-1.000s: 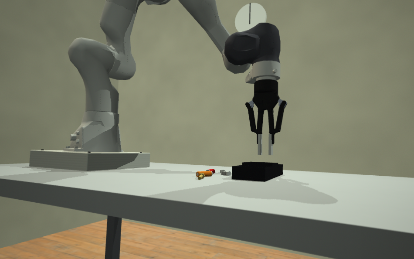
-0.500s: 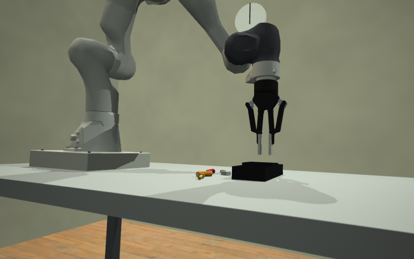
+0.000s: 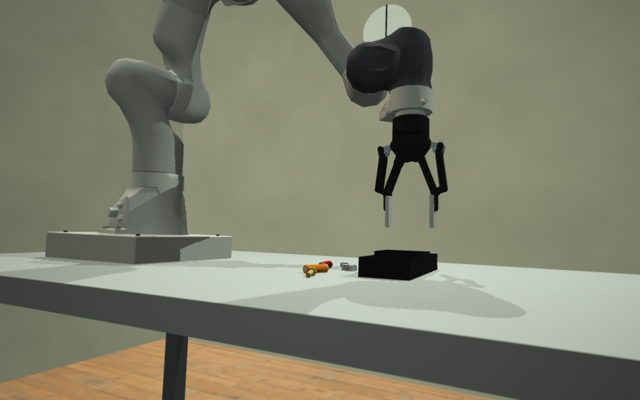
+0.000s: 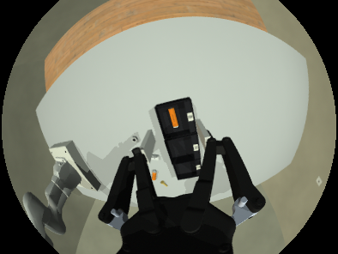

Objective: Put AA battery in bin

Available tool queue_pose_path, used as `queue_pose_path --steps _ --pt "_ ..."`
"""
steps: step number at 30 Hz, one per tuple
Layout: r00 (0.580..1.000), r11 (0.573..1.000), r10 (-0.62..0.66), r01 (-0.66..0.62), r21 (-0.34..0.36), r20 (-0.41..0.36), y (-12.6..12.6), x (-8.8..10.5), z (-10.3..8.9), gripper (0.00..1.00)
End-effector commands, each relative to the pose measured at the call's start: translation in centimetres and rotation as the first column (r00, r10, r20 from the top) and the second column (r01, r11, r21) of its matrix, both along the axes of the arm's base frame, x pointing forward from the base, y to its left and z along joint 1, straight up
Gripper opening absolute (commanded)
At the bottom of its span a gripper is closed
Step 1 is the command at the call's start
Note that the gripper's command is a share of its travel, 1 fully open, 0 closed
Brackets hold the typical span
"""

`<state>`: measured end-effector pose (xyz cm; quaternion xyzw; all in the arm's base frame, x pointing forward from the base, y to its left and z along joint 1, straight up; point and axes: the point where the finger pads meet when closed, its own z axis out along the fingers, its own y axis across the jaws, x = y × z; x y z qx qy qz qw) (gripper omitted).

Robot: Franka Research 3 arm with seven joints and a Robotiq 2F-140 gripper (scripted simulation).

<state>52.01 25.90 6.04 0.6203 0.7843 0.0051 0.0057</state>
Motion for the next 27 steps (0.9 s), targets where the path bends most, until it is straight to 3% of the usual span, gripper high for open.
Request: queue_pose_path --steps 1,27 --pt "1.000 1.000 0.009 -0.009 -0.002 -0.007 -0.1 -0.2 1.5 1.00" --pt "1.000 1.000 0.009 -0.009 -0.002 -0.007 -0.1 -0.3 10.3 1.00"
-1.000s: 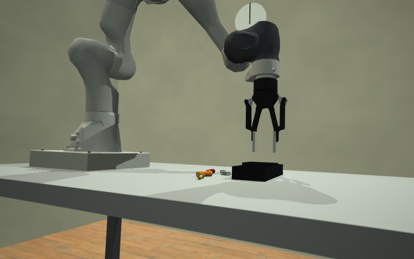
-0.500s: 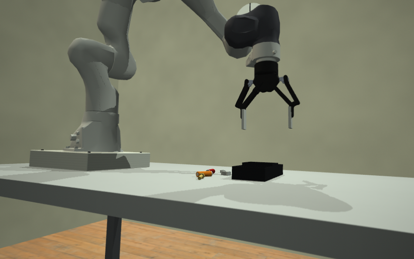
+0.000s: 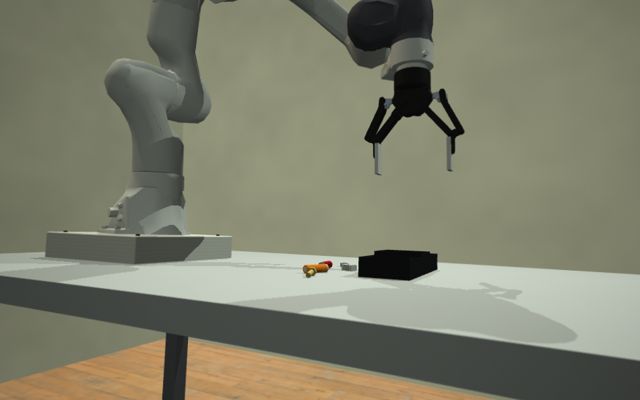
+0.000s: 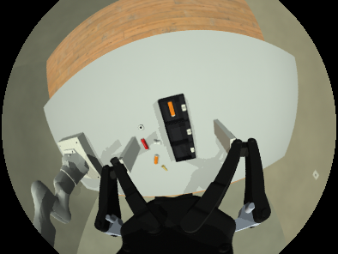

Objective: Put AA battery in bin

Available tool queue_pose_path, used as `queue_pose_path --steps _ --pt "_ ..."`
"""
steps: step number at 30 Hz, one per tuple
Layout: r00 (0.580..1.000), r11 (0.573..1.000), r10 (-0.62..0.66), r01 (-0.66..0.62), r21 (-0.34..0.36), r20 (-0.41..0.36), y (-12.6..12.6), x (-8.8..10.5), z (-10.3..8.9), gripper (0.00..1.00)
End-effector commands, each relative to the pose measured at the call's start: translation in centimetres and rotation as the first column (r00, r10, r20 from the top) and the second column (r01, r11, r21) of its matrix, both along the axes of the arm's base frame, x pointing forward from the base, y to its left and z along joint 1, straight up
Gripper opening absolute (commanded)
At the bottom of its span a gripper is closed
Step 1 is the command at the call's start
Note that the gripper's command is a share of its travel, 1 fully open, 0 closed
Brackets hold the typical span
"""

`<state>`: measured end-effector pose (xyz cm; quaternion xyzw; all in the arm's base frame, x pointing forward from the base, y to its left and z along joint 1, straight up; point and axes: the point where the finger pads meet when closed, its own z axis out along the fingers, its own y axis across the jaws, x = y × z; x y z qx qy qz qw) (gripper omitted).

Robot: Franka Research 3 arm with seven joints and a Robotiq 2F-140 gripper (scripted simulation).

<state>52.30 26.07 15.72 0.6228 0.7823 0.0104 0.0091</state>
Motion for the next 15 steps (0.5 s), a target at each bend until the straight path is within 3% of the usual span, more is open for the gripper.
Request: queue_pose_path --steps 1,15 --pt "1.000 1.000 0.015 -0.016 -0.006 -0.019 -0.22 -0.55 1.02 1.00" --pt "1.000 1.000 0.015 -0.016 -0.006 -0.019 -0.22 -0.55 1.24 1.00"
